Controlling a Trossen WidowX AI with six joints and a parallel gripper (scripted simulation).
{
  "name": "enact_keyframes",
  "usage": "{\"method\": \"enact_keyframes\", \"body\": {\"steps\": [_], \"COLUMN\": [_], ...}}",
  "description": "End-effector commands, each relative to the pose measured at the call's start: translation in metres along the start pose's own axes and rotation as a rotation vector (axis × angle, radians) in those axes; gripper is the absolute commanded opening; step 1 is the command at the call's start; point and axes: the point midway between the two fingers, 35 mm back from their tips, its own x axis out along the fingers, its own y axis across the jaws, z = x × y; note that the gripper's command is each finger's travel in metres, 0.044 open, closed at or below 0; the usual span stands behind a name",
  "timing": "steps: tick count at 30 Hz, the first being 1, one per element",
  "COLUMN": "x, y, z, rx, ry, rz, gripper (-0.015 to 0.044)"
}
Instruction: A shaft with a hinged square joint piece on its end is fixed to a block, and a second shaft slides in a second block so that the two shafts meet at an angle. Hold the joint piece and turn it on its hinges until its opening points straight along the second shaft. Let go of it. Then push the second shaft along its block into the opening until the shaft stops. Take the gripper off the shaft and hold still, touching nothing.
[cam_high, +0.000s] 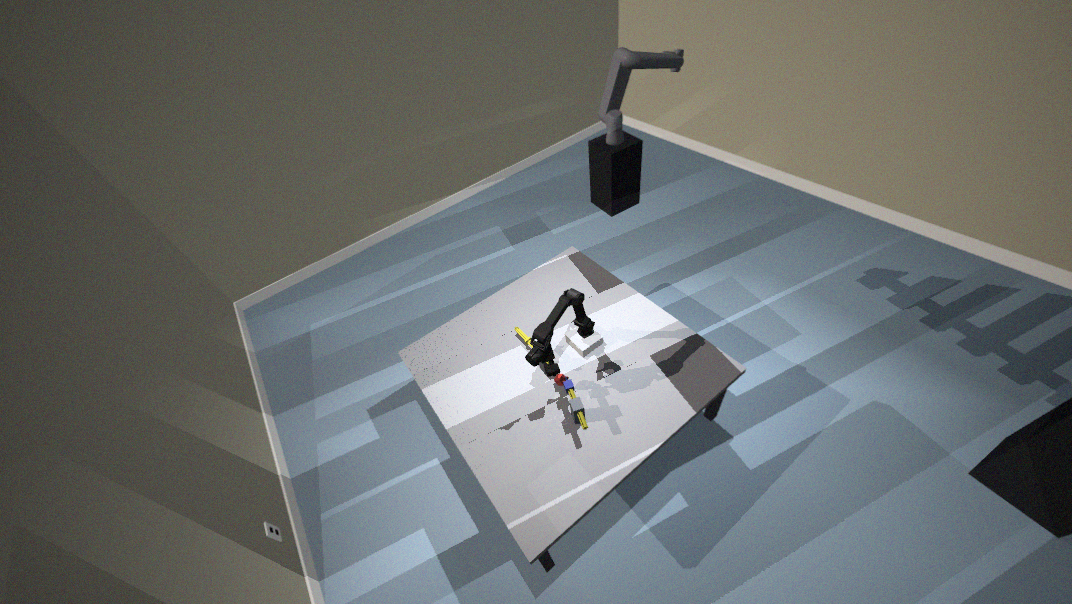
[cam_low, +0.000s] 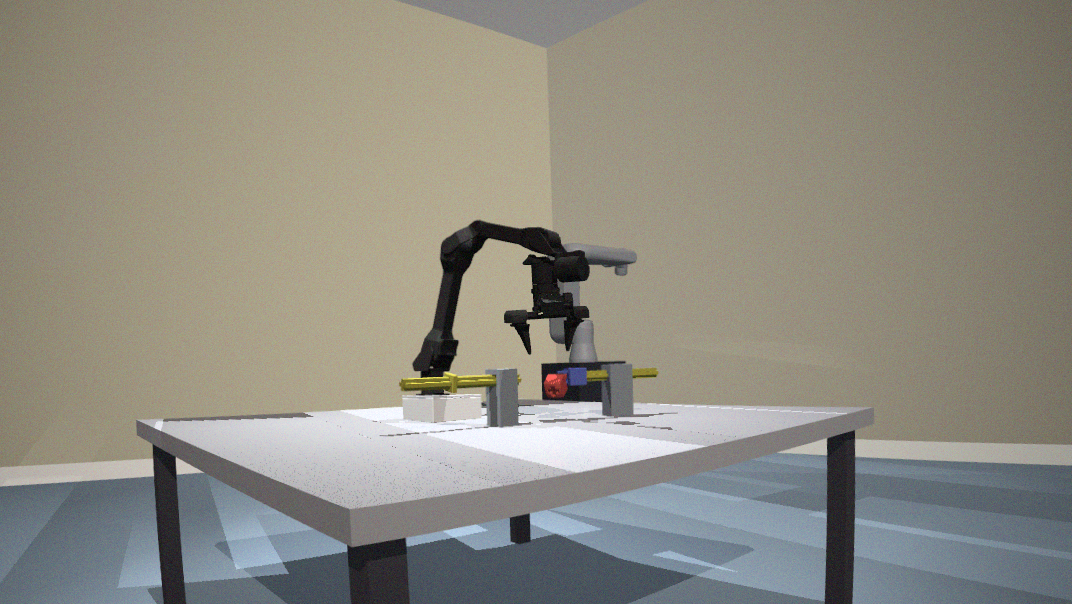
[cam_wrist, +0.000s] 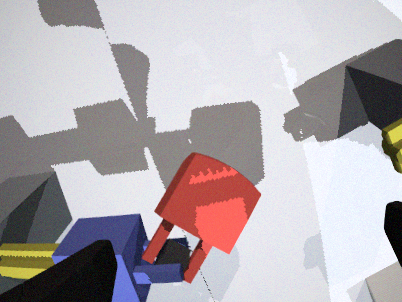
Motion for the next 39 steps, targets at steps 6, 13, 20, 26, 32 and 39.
{"method": "enact_keyframes", "body": {"steps": [6, 13, 20, 26, 32, 39], "x": [0.008, 0.011, 0.014, 0.022, 0.053, 0.089], "y": [-0.002, -0.003, -0.005, -0.004, -0.006, -0.009], "z": [0.002, 0.004, 0.006, 0.007, 0.011, 0.011], "rx": [0.287, 0.519, 0.701, 0.701, 0.701, 0.701], "ry": [0.064, 0.116, 0.161, 0.161, 0.161, 0.161], "rz": [0.033, 0.052, 0.062, 0.062, 0.062, 0.061], "gripper": [0.044, 0.044, 0.044, 0.044, 0.044, 0.044]}}
